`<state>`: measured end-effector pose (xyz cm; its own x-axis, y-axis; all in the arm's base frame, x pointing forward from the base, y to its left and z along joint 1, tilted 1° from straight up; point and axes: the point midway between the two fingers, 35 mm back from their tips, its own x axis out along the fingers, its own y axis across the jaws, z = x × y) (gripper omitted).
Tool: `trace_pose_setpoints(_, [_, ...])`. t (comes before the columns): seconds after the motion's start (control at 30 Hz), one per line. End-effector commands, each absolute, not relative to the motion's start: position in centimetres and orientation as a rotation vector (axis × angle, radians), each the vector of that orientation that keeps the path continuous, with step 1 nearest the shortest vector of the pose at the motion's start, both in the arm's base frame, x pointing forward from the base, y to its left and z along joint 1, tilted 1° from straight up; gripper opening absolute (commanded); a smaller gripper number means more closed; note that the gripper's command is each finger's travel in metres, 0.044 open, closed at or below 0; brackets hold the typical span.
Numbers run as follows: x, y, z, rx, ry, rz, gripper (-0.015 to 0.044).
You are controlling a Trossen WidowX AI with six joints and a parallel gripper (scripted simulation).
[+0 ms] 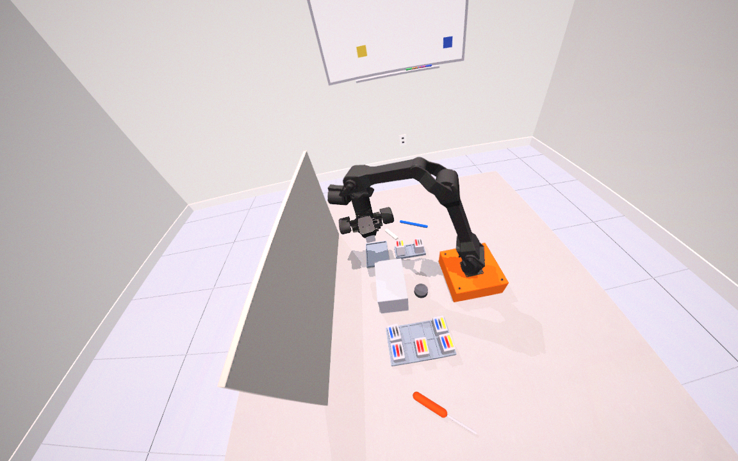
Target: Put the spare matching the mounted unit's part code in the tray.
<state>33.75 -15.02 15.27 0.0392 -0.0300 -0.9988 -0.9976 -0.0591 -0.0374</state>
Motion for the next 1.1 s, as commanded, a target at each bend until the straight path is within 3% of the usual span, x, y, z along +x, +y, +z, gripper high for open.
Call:
trace_pose_setpoints(0.0, [33.2, -17.7, 15.5, -1.308, 1.159, 1.215, 0.0000])
trace_pose_setpoints(1.07, [33.3, -19.4, 13.4, -1.313, 1.155, 1.220, 0.0000])
